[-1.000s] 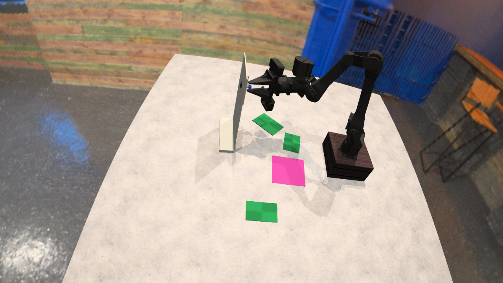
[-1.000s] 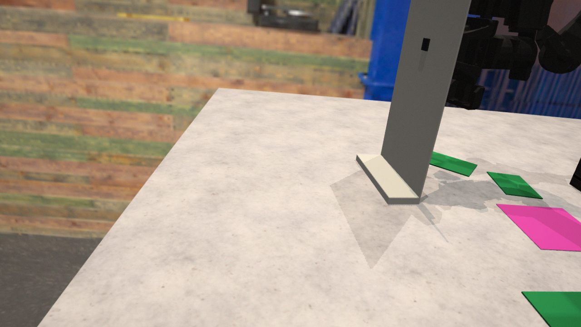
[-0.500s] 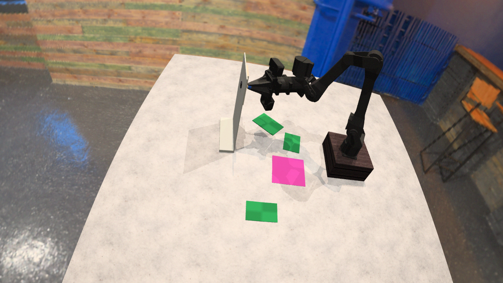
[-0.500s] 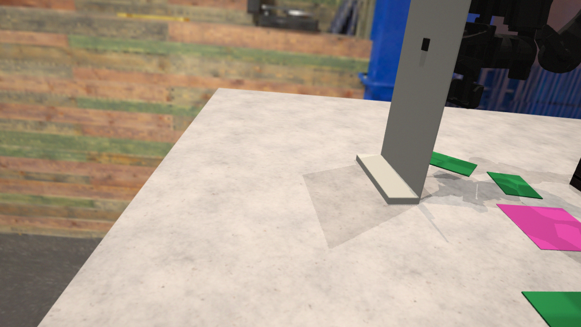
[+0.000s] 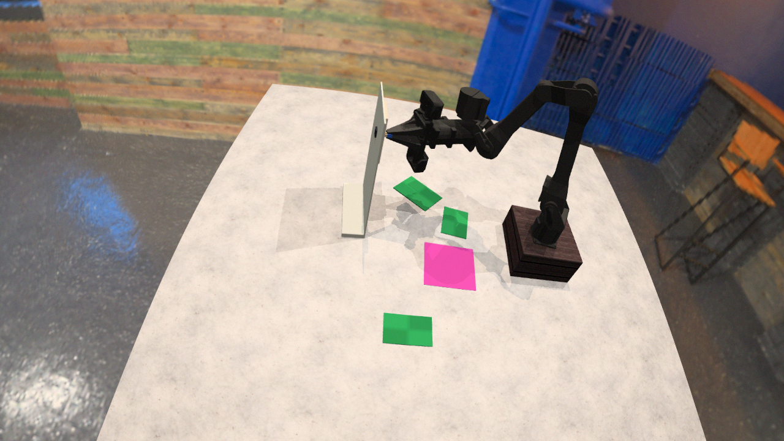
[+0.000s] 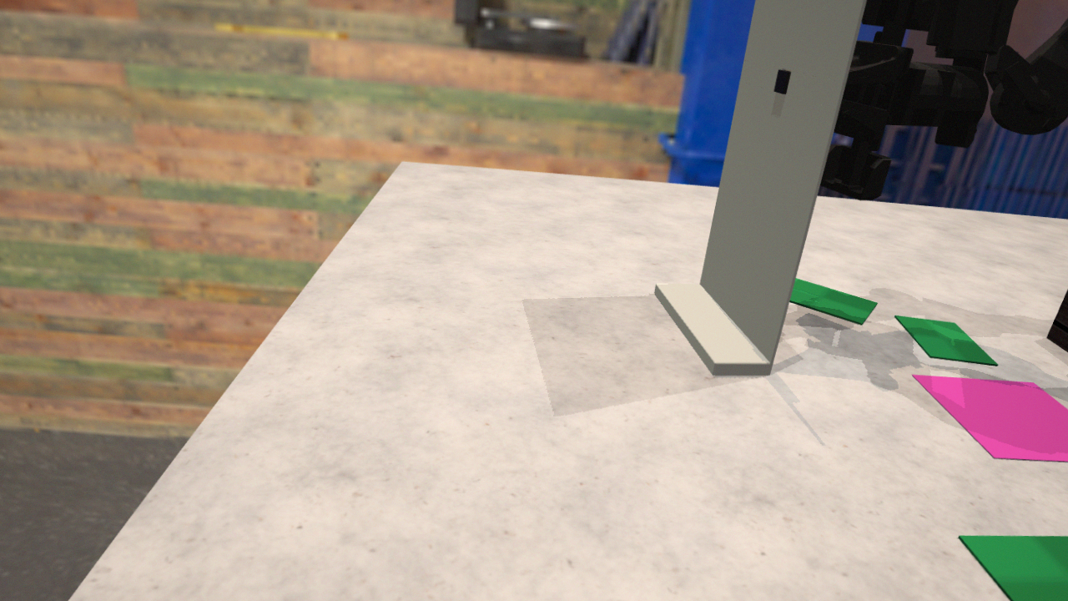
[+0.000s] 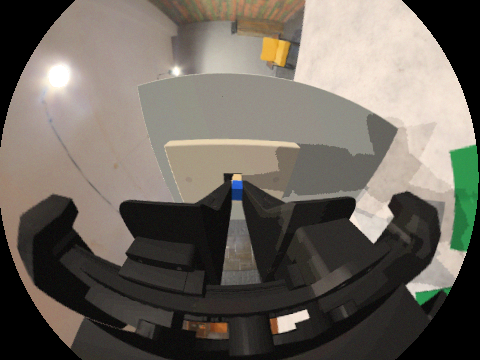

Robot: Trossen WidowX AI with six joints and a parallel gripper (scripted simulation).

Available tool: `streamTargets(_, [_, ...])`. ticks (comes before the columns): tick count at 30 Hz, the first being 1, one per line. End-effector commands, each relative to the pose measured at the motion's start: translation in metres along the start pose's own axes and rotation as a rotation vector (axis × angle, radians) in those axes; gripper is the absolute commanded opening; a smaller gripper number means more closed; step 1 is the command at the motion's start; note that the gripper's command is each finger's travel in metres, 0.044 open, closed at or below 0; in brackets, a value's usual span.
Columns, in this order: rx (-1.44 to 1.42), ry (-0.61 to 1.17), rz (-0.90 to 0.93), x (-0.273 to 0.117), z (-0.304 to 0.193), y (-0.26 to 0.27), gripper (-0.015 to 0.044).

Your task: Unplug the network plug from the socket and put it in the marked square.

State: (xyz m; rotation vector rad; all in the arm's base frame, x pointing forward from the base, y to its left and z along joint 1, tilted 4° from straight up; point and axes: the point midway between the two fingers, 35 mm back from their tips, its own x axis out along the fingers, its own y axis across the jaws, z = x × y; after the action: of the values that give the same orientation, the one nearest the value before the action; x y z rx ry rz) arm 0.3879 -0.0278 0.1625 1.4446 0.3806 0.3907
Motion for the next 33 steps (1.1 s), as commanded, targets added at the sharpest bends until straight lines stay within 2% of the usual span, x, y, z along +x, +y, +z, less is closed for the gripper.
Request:
streamTargets(1, [0.006,-0.001,-0.001,-0.004,-0.001,-0.001,0.0])
streamTargets(33, [0.006,-0.001,-0.003,-0.028,-0.005,-0.001,0.0])
